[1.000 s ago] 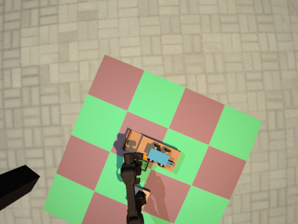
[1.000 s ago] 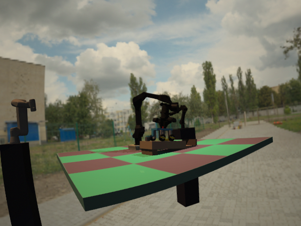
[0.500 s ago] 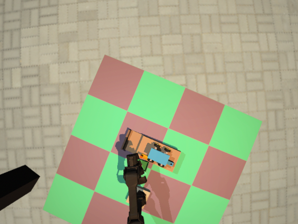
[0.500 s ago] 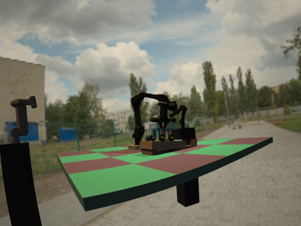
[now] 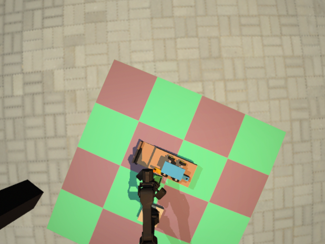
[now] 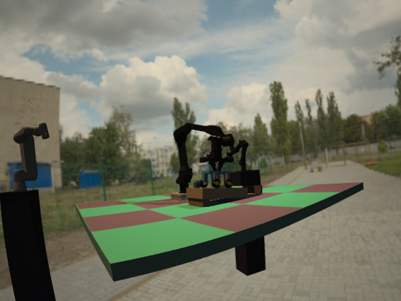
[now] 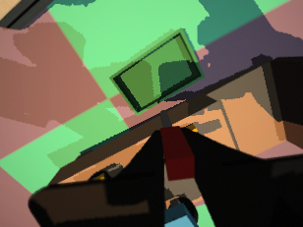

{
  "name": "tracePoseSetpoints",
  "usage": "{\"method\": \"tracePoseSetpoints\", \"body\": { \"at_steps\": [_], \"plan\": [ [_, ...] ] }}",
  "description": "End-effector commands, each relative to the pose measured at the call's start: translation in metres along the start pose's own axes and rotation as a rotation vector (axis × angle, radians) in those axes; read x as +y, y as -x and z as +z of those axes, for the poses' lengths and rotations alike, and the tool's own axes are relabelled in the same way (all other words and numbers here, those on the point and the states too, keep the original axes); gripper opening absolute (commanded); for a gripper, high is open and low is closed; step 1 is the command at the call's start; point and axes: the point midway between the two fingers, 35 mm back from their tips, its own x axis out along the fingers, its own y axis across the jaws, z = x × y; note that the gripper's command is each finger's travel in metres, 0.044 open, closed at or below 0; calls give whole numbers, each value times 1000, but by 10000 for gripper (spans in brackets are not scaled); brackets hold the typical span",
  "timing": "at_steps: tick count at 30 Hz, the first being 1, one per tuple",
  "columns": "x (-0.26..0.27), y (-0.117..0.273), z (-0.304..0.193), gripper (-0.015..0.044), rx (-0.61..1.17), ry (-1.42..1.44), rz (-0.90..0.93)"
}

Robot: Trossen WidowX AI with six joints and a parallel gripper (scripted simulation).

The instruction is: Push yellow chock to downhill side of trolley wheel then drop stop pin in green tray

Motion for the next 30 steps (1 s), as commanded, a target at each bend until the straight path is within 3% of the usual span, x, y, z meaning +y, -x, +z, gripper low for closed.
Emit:
{"method": "tracePoseSetpoints", "body": {
  "at_steps": [1, 12, 30],
  "plan": [
    [1, 2, 1, 0, -3, 97, -28],
    [2, 3, -1, 0, -10, 405, -84],
    [11, -18, 26, 0, -17, 443, -89]
  ]
}}
